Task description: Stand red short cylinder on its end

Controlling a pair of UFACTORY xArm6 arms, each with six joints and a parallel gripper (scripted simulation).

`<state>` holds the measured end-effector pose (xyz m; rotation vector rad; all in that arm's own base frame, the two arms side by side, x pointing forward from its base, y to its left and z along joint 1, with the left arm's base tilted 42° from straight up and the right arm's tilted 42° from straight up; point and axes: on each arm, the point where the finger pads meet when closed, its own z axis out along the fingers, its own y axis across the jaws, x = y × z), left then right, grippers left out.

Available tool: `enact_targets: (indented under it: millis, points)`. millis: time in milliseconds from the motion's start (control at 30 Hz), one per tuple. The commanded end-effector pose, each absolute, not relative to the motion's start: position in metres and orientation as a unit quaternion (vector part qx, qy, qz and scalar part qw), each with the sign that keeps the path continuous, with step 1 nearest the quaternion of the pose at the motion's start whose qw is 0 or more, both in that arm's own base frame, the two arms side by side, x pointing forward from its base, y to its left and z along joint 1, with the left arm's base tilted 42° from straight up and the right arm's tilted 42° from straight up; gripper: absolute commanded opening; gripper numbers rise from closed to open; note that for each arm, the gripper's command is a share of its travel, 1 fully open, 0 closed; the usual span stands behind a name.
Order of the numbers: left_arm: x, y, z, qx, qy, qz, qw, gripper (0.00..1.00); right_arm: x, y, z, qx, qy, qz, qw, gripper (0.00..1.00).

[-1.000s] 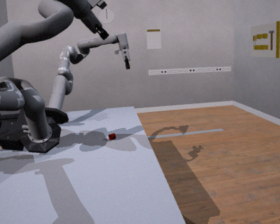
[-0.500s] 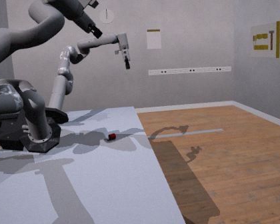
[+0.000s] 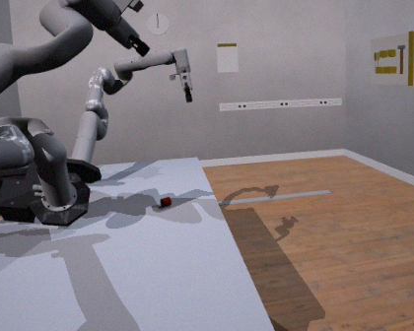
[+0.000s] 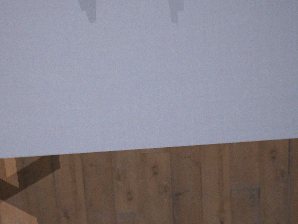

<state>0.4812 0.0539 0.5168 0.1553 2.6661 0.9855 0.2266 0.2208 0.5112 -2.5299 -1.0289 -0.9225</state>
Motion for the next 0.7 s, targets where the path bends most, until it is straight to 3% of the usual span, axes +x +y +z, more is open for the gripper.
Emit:
enact_targets:
  millis: [0, 667]
  points:
    - [0.481, 0.053, 0.518, 0.054, 0.926, 0.342, 0.149, 1.0, 0.227, 0.221, 0.512, -0.87, -0.354, -0.318, 0.129, 1.0]
    - [0.481, 0.053, 0.518, 0.054, 0.926, 0.342, 0.149, 1.0, 0.239, 0.208, 0.512, -0.88, -0.329, -0.322, 0.12, 1.0]
